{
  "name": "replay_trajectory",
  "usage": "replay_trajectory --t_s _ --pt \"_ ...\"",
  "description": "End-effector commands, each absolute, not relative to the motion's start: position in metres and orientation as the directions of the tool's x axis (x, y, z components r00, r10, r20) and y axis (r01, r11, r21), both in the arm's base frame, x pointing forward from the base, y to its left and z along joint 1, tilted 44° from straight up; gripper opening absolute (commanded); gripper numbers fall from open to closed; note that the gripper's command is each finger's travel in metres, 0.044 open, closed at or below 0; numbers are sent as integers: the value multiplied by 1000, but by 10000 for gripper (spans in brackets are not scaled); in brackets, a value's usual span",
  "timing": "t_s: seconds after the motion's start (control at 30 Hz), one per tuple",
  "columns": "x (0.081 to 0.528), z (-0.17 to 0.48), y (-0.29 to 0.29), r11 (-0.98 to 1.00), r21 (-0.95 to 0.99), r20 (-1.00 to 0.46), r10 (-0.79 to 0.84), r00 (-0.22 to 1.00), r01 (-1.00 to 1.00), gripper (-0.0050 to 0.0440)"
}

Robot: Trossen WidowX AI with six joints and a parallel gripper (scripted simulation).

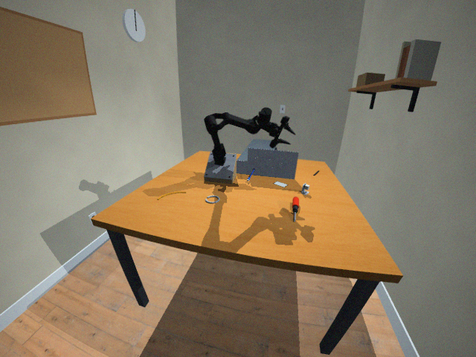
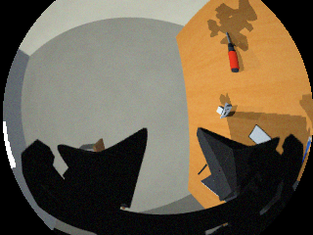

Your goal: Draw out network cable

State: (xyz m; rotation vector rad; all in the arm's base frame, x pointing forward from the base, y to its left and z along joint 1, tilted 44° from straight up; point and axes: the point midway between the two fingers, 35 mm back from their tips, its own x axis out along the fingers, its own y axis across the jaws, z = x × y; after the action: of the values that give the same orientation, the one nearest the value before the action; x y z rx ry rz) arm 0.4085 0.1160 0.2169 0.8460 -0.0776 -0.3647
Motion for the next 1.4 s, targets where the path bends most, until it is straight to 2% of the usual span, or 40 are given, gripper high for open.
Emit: replay_trajectory --t_s 0.0,0.53,0.63,0.77,1.03,1.1,1.37 --pt "409 222 117 600 751 -68 -344 937 275 279" --pt "409 222 117 600 751 -68 -344 937 275 279" --pt "412 220 114 627 718 -89 -348 933 302 351" --pt "414 197 103 716 563 -189 -374 908 412 440" --pt "411 170 81 803 293 -331 -424 843 519 440" --pt "411 170 81 803 293 -331 -424 843 519 440" --pt "396 142 54 838 -29 -479 -490 728 545 440"
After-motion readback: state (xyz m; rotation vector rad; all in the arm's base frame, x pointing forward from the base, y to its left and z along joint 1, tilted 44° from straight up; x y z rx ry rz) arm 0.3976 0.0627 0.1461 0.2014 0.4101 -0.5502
